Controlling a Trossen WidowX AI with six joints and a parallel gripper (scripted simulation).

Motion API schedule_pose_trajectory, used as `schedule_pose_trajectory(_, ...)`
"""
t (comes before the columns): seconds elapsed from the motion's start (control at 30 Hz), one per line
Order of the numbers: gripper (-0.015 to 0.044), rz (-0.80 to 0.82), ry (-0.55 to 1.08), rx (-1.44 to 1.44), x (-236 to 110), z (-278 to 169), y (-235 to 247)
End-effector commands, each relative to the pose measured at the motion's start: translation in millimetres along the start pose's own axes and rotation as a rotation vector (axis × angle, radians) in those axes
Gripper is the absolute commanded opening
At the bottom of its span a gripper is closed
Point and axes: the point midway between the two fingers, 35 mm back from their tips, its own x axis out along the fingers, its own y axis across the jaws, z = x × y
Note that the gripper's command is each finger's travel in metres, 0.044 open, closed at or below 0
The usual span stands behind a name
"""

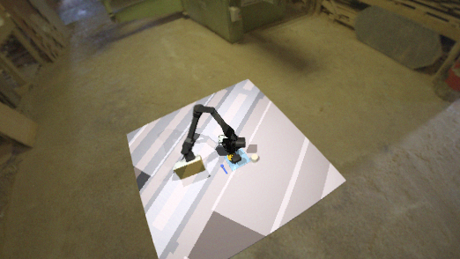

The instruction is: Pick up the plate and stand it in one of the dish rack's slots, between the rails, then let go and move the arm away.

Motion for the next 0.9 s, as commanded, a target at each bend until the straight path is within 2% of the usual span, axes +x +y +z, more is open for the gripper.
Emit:
schedule_pose_trajectory(0.0,0.0049,-0.015,-0.012,-0.006,-25.4,6.8,-5.0)
schedule_pose_trajectory(0.07,0.0,-0.018,-0.012,-0.005,-36.5,8.2,-6.3)
schedule_pose_trajectory(0.87,0.0,-0.011,-0.009,-0.007,-152.0,11.2,-9.4)
